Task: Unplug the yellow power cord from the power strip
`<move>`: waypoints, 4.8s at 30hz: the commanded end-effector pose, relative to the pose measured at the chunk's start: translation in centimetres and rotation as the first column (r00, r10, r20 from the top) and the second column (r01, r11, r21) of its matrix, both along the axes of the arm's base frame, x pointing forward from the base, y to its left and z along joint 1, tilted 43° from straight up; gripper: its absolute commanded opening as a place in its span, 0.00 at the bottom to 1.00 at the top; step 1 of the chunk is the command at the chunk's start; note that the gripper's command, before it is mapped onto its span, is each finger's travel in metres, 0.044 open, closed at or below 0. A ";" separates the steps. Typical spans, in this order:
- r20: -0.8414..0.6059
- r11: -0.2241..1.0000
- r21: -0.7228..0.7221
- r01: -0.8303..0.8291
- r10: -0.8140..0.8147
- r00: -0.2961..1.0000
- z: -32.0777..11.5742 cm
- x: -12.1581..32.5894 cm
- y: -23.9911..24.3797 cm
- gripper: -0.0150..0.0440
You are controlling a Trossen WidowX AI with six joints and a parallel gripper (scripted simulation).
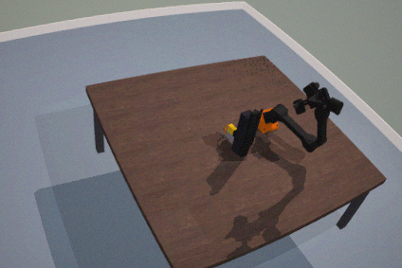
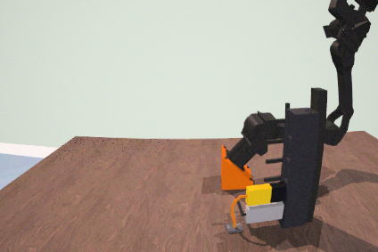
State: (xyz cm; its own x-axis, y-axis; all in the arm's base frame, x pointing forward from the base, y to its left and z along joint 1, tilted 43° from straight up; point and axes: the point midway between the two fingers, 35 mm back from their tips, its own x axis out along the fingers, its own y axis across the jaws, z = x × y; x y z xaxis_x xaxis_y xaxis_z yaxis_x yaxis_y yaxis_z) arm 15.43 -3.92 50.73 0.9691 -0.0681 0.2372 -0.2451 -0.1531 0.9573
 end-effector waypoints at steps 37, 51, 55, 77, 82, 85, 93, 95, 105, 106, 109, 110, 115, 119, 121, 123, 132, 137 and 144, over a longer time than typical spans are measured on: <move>-0.773 0.745 0.626 -0.230 0.632 -0.056 -44.3 13.2 -4.8 0.53; -0.716 0.668 0.698 -0.259 0.661 -0.223 -46.4 11.8 -2.6 0.53; -0.716 0.668 0.698 -0.259 0.662 -0.223 -46.1 11.7 -2.3 0.53; -0.715 0.667 0.699 -0.258 0.663 -0.223 -43.8 11.3 0.3 0.53; -0.714 0.666 0.699 -0.258 0.663 -0.223 -43.7 11.3 0.3 0.53; -0.714 0.666 0.699 -0.258 0.663 -0.223 -43.8 11.3 0.4 0.53; -0.714 0.666 0.699 -0.259 0.663 -0.223 -44.6 11.3 1.1 0.53; -0.714 0.666 0.699 -0.259 0.663 -0.223 -44.6 11.3 1.2 0.53; -0.719 0.669 0.694 -0.265 0.658 -0.223 -44.4 11.4 0.9 0.30; -0.719 0.669 0.694 -0.265 0.658 -0.223 -44.4 11.4 0.9 0.29; -0.719 0.669 0.694 -0.265 0.658 -0.223 -44.4 11.4 0.9 0.26; -0.719 0.669 0.694 -0.265 0.658 -0.223 -44.4 11.4 0.9 0.25; -0.719 0.669 0.694 -0.264 0.658 -0.223 -44.8 11.5 0.5 0.25; -0.720 0.670 0.694 -0.264 0.658 -0.223 -45.2 11.6 0.0 0.25; -0.720 0.670 0.694 -0.264 0.657 -0.223 -45.3 11.7 -0.2 0.25; -0.720 0.670 0.694 -0.263 0.657 -0.223 -45.5 11.8 -0.4 0.25; -0.720 0.671 0.694 -0.262 0.657 -0.223 -46.4 12.0 -1.6 0.25; -0.720 0.671 0.693 -0.261 0.657 -0.222 -46.9 12.0 -2.3 0.25; -0.720 0.671 0.694 -0.261 0.657 -0.222 -47.5 12.1 -3.2 0.25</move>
